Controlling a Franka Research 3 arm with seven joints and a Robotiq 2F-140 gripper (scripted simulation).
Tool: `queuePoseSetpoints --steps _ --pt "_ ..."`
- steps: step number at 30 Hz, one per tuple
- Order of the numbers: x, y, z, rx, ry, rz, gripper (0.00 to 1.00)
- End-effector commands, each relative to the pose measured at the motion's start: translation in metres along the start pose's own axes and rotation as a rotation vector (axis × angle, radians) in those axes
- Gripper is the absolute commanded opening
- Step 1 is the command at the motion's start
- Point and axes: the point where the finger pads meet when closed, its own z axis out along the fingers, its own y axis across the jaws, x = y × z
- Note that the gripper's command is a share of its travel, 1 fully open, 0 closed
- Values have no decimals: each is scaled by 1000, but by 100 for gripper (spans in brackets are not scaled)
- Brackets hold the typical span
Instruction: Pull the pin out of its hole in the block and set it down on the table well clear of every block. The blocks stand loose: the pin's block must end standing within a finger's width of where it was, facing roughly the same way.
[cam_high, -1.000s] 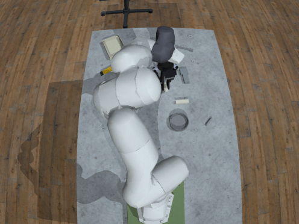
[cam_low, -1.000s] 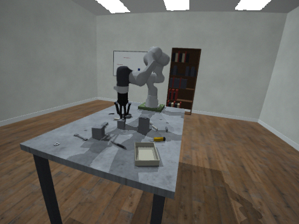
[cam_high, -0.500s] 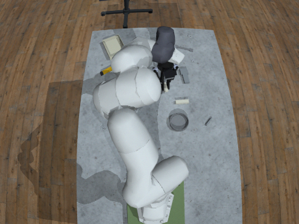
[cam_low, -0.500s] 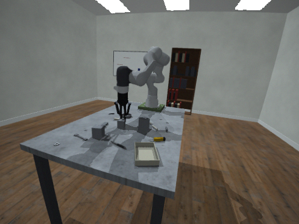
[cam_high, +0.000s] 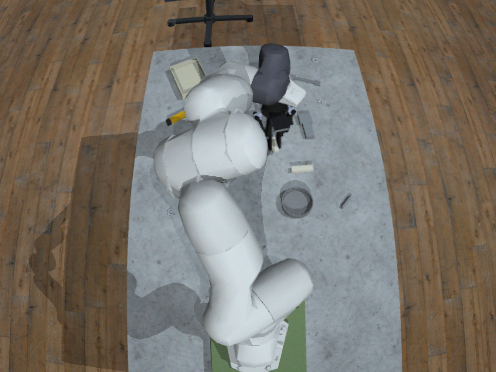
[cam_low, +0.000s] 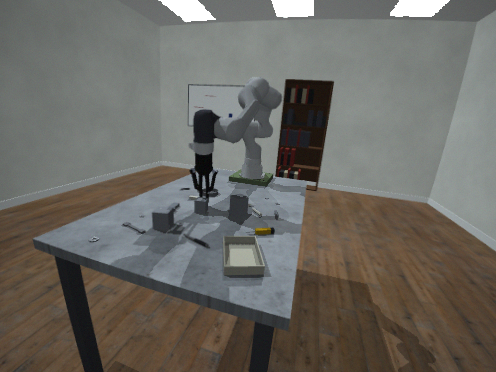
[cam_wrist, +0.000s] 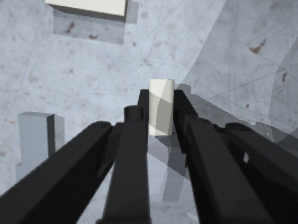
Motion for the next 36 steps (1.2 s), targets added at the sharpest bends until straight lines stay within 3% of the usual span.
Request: queuePoseSetpoints --steps 1,36 --pt "-1 0 -1 1 -5 1 10" --pt "10 0 0 3 -3 -8 10"
